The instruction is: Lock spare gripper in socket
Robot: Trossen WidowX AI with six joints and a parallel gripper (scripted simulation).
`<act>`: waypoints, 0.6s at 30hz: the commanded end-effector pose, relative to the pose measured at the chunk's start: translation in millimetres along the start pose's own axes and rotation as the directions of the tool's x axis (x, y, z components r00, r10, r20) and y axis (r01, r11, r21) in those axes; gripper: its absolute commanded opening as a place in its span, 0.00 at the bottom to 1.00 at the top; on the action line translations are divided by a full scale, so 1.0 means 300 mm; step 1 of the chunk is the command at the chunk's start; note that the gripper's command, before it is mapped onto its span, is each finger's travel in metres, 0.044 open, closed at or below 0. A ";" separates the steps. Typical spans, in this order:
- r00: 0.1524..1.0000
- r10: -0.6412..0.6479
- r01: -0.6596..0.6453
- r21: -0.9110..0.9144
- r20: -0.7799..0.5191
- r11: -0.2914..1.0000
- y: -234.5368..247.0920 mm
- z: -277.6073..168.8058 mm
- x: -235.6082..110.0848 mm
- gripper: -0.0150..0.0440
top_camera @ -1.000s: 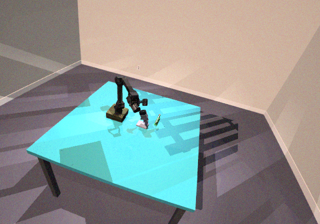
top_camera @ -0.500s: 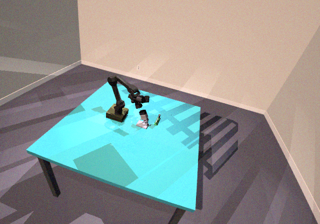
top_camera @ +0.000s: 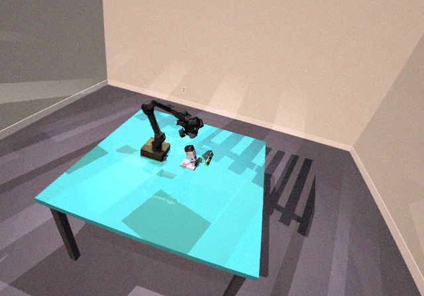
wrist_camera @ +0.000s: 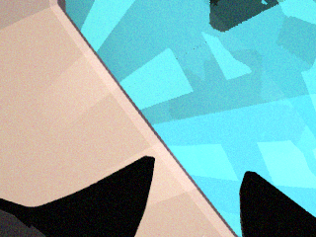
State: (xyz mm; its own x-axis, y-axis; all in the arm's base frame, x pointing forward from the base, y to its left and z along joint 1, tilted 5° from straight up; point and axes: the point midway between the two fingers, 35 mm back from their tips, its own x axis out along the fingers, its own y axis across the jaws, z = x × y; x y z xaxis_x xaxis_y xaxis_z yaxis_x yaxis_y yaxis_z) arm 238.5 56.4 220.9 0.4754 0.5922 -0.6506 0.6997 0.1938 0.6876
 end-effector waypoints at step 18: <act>0.635 -0.636 0.093 -0.861 0.438 -0.500 0.198 0.299 0.315 0.56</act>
State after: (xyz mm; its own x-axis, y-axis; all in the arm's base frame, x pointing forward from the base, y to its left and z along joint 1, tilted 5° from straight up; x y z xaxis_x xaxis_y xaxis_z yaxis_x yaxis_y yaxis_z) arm 324.4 44.9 204.0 0.2332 0.2167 -0.9480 -0.1232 0.9736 0.1923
